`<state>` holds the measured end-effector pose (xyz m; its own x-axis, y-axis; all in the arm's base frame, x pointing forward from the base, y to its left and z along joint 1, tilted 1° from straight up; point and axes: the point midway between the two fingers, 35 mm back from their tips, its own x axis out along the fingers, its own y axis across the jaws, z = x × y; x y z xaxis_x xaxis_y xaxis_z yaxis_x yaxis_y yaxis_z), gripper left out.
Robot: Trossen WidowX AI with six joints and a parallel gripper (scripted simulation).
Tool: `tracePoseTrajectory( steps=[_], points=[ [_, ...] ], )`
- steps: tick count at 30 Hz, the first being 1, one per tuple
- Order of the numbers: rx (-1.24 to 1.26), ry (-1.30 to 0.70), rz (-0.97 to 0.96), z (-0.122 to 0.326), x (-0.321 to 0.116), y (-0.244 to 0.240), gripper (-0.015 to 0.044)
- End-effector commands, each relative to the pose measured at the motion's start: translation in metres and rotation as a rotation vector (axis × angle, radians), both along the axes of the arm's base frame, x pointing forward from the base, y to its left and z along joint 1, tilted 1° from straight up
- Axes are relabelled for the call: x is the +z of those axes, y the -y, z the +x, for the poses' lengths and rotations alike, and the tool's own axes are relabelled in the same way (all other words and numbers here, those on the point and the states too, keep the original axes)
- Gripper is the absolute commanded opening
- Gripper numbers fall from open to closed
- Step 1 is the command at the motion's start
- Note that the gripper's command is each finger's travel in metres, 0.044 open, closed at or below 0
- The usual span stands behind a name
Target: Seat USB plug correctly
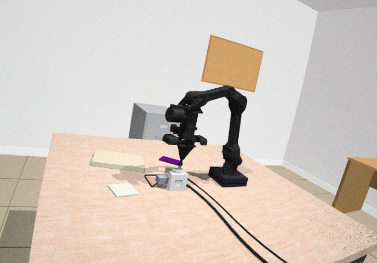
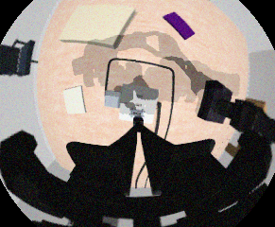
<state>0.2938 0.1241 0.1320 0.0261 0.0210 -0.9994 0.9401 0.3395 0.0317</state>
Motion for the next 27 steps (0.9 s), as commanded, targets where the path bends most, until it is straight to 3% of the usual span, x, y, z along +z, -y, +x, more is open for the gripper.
tracePoseTrajectory(
  steps=[1,27],
  points=[
    [0.068,-0.001,-0.002,-0.0005,-0.0006,0.0002,0.0],
    [0.756,0.013,-0.02,-0.0005,-0.0008,0.0002,0.0]
  ],
)
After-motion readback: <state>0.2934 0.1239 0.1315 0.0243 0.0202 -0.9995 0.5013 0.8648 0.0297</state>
